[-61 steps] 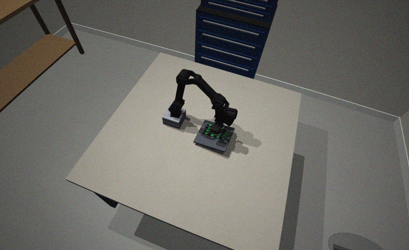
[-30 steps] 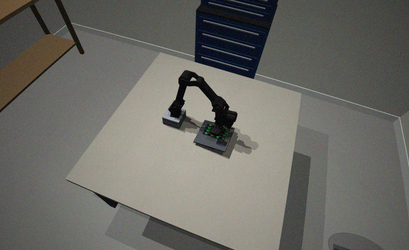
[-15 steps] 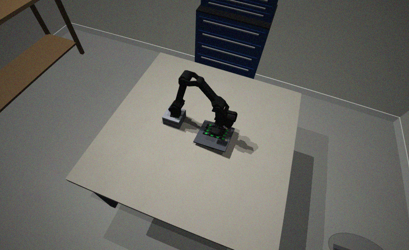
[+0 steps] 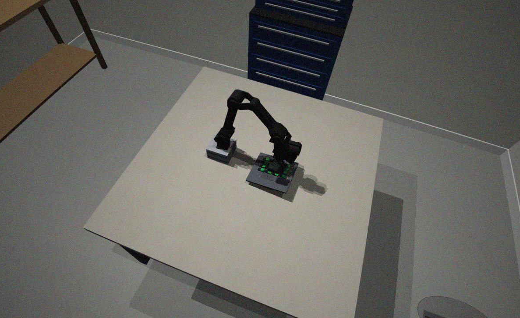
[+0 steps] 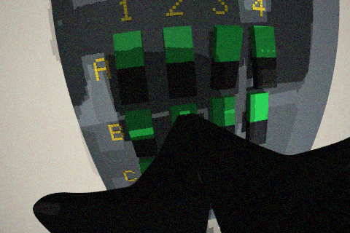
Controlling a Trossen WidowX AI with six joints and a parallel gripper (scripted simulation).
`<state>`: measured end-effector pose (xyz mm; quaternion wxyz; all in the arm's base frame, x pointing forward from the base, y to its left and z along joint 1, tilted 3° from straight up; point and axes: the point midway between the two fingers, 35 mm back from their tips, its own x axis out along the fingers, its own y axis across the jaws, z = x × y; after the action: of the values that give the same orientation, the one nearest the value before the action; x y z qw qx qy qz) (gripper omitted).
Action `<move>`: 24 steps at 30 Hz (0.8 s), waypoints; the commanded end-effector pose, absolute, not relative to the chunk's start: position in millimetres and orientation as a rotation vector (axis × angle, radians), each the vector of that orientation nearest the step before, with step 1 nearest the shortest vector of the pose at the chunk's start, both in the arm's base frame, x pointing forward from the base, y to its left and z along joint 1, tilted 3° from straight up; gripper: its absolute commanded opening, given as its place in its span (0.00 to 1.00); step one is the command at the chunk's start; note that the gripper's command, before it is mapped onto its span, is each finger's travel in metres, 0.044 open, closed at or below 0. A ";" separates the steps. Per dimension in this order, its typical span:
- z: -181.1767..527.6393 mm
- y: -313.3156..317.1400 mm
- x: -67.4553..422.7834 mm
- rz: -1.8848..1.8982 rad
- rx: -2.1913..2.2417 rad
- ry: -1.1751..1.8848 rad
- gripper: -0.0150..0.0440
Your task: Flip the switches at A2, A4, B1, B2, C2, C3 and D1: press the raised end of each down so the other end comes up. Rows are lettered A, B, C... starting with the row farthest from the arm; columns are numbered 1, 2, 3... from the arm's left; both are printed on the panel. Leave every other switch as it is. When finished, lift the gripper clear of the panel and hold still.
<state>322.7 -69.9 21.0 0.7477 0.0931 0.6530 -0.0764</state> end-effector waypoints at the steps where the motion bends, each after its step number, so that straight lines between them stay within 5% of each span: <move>1: 19.9 -69.5 323.2 -0.163 0.203 1.427 0.25; 24: 16.9 -69.5 323.7 -0.163 0.203 1.427 0.25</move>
<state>323.3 -69.9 17.7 0.7479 0.0929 0.6529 -0.0762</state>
